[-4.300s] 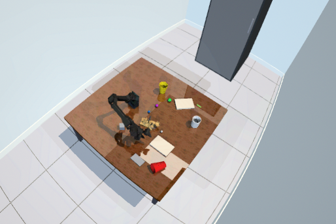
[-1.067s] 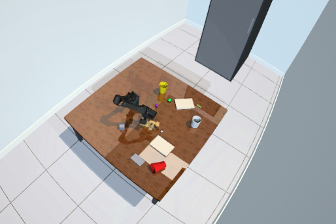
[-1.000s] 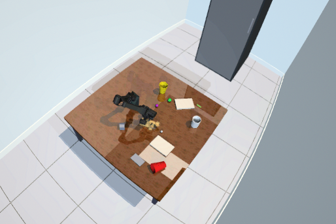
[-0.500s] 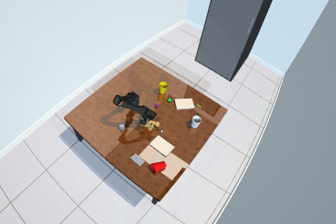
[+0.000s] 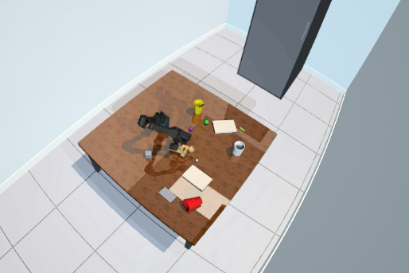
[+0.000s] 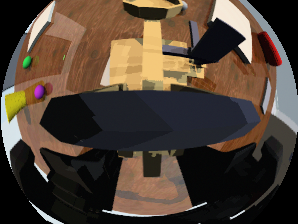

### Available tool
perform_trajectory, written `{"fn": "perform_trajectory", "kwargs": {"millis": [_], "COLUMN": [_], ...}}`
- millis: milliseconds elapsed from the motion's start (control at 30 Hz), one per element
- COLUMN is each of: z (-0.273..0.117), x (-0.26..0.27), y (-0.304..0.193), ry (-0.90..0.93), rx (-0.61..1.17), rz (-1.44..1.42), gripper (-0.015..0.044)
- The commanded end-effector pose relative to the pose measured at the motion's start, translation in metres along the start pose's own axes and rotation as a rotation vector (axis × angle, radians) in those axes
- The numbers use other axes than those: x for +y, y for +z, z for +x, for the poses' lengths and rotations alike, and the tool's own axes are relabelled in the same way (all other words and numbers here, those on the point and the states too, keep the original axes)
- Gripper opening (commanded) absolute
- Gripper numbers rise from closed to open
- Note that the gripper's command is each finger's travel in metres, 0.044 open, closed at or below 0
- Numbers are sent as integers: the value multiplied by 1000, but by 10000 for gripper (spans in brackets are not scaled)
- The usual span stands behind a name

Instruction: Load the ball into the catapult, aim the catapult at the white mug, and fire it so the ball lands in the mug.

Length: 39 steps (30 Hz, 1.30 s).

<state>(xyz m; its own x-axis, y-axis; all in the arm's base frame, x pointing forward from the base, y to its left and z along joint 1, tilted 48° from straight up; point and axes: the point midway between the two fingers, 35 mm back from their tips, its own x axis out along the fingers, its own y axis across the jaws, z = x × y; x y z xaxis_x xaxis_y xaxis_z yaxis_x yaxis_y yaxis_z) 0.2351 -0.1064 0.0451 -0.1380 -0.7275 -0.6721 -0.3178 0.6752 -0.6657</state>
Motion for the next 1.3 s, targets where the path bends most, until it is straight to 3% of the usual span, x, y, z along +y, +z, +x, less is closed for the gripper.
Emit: {"fn": "perform_trajectory", "kwargs": {"millis": [0,1033,1267], "z": [-25,-28,-26], "x": [-2,133,138], "y": [3,151,162], "ry": [-7,-18,-20], "rx": [-25,-30,-28], "rz": [12,-969,-1015], "gripper": [0,0,0]}}
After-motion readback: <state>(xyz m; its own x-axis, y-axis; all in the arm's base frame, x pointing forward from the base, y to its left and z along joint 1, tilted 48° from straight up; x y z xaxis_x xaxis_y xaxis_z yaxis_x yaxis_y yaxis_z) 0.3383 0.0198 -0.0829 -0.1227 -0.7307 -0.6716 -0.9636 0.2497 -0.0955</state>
